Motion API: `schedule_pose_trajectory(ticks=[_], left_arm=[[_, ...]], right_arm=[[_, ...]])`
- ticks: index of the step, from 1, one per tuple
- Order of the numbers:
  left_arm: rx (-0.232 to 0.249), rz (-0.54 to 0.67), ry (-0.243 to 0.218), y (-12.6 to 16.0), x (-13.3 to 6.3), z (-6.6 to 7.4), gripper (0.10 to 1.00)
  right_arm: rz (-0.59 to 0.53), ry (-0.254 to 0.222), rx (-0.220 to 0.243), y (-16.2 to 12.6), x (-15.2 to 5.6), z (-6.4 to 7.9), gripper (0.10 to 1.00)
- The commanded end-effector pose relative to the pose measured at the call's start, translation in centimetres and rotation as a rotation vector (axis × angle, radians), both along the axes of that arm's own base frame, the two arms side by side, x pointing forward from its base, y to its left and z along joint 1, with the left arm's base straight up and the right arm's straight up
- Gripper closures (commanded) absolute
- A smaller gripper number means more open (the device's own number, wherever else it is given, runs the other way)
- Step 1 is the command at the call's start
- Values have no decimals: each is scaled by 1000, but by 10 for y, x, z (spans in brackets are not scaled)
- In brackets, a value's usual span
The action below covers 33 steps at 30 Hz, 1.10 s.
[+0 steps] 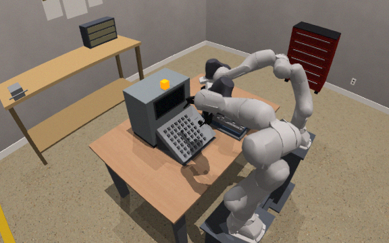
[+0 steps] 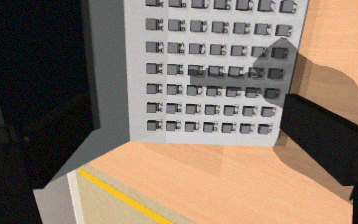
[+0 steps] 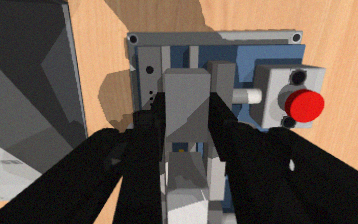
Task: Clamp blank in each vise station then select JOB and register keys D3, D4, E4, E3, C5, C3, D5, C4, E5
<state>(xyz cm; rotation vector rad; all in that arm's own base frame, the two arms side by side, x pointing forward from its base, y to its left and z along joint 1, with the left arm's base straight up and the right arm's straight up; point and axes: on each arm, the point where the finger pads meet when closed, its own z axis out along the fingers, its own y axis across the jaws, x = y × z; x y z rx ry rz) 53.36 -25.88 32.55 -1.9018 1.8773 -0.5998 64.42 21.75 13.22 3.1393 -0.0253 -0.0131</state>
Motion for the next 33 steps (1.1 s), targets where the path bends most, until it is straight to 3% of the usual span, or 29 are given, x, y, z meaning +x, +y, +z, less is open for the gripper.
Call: schedule_pose_trajectory(ticks=[1, 7, 8, 12, 13, 14, 15, 16, 19, 30, 31, 33], left_arm=[[0, 0, 0, 0, 0, 0, 98], [0, 0, 0, 0, 0, 0, 98], [0, 0, 0, 0, 0, 0, 98], [0, 0, 0, 0, 0, 0, 98], [0, 0, 0, 0, 0, 0, 98], [0, 0, 0, 0, 0, 0, 98], [0, 0, 0, 0, 0, 0, 98], [0, 0, 0, 0, 0, 0, 98], [0, 0, 0, 0, 0, 0, 98], [0, 0, 0, 0, 0, 0, 98], [0, 0, 0, 0, 0, 0, 98], [0, 0, 0, 0, 0, 0, 98]], right_arm=[[4, -8, 2, 1, 3, 1, 999], [4, -8, 2, 1, 3, 0, 999], [4, -8, 2, 1, 3, 0, 638], [4, -8, 2, 1, 3, 0, 638], [4, -8, 2, 1, 3, 6, 638], [4, -8, 2, 1, 3, 33, 638], [4, -8, 2, 1, 3, 72, 638], [4, -8, 2, 1, 2, 80, 638], [4, -8, 2, 1, 3, 123, 638], [4, -8, 2, 1, 3, 123, 638], [4, -8, 2, 1, 3, 123, 999], [4, -8, 2, 1, 2, 123, 999]])
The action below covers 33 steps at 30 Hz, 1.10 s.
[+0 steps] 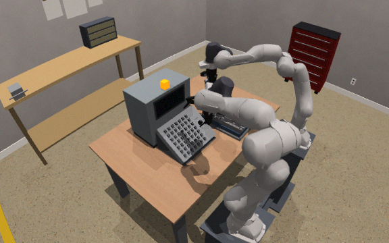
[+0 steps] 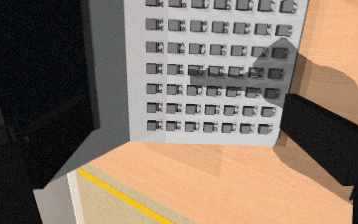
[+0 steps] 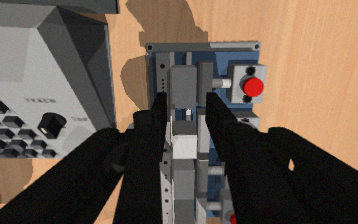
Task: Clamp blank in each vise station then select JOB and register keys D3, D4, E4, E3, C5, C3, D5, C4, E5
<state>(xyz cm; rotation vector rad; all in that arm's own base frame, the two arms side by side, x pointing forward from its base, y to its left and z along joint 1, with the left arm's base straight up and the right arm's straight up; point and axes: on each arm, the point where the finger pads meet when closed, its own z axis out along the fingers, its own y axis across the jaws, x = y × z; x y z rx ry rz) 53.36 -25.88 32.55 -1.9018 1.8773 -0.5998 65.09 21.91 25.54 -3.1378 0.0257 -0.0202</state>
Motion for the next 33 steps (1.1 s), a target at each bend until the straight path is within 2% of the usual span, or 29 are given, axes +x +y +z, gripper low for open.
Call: schedule_pose_trajectory(ticks=[1, 6, 10, 15, 20, 22, 27, 33], left_arm=[[0, 0, 0, 0, 0, 0, 98], [0, 0, 0, 0, 0, 0, 98], [0, 0, 0, 0, 0, 0, 98], [0, 0, 0, 0, 0, 0, 98], [0, 0, 0, 0, 0, 0, 98], [0, 0, 0, 0, 0, 0, 98], [0, 0, 0, 0, 0, 0, 98], [0, 0, 0, 0, 0, 0, 98]], right_arm=[[5, 13, -4, -1, -5, 0, 999], [5, 13, -4, -3, -10, 2, 999], [7, 13, -4, -8, -23, 8, 999], [11, 12, -6, -20, -53, 19, 999], [14, 12, -7, -38, -99, 27, 999], [14, 12, -7, -38, -99, 27, 999], [14, 12, -7, -60, -154, 27, 999], [11, 13, -6, -86, -220, 14, 999]])
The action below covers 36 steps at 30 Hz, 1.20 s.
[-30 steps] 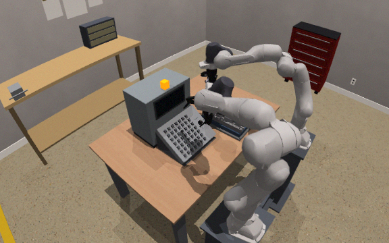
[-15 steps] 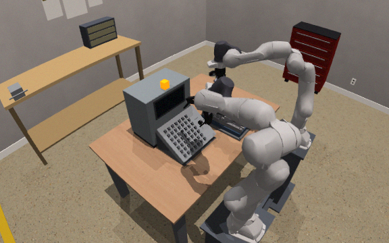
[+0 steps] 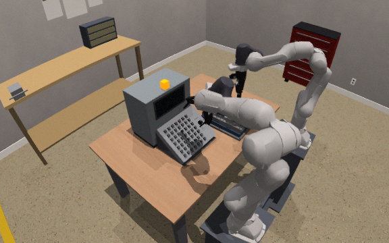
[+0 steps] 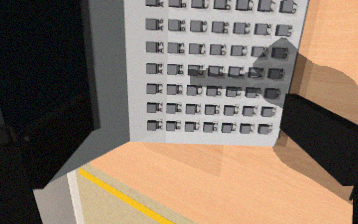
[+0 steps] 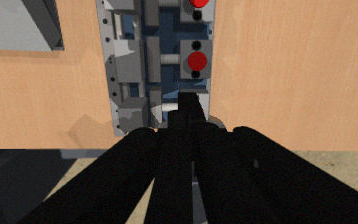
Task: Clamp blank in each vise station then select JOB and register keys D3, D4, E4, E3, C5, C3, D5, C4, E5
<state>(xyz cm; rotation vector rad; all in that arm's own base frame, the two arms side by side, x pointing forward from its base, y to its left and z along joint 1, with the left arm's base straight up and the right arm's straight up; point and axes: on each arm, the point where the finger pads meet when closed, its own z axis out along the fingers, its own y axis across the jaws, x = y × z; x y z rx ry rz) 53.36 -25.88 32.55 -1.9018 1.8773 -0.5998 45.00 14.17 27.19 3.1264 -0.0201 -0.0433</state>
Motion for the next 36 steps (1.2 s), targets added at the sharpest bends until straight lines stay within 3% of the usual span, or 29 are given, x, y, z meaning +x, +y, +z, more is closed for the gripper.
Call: schedule_pose_trajectory(ticks=[1, 4, 7, 11, 15, 29, 36], left_arm=[[0, 0, 0, 0, 0, 0, 98], [0, 0, 0, 0, 0, 0, 98], [0, 0, 0, 0, 0, 0, 98], [0, 0, 0, 0, 0, 0, 98], [0, 0, 0, 0, 0, 0, 98], [0, 0, 0, 0, 0, 0, 98], [0, 0, 0, 0, 0, 0, 98]], right_arm=[[7, -28, 13, -12, -29, -6, 999], [4, -28, 15, -22, -55, -16, 999], [4, -28, 15, -24, -60, -21, 999], [4, -28, 15, -24, -61, -61, 999], [4, -28, 15, -24, -61, -82, 999], [4, -28, 15, -24, -61, -88, 999], [4, -28, 15, -24, -61, -107, 999]])
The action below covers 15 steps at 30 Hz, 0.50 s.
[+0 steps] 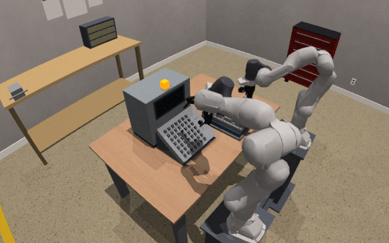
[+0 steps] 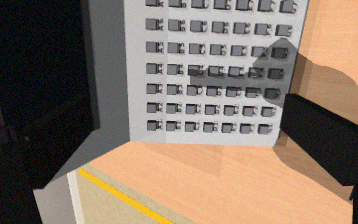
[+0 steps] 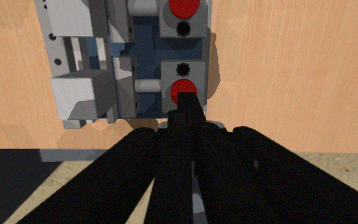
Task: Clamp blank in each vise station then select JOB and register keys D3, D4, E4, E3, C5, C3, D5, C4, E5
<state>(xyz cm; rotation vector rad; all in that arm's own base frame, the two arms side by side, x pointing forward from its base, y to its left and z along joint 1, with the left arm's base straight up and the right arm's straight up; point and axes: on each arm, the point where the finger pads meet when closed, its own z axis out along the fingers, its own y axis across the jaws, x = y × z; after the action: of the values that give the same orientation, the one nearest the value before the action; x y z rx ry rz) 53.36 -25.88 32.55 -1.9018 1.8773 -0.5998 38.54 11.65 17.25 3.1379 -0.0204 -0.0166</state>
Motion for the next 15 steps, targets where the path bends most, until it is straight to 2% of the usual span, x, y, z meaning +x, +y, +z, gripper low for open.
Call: schedule_pose_trajectory(ticks=[1, 9, 15], left_arm=[[0, 0, 0, 0, 0, 0, 98], [0, 0, 0, 0, 0, 0, 98], [0, 0, 0, 0, 0, 0, 98]], right_arm=[[4, -11, 4, 1, 4, -12, 999], [4, -11, 4, 1, 4, -27, 999], [4, -11, 4, 1, 4, -28, 999]])
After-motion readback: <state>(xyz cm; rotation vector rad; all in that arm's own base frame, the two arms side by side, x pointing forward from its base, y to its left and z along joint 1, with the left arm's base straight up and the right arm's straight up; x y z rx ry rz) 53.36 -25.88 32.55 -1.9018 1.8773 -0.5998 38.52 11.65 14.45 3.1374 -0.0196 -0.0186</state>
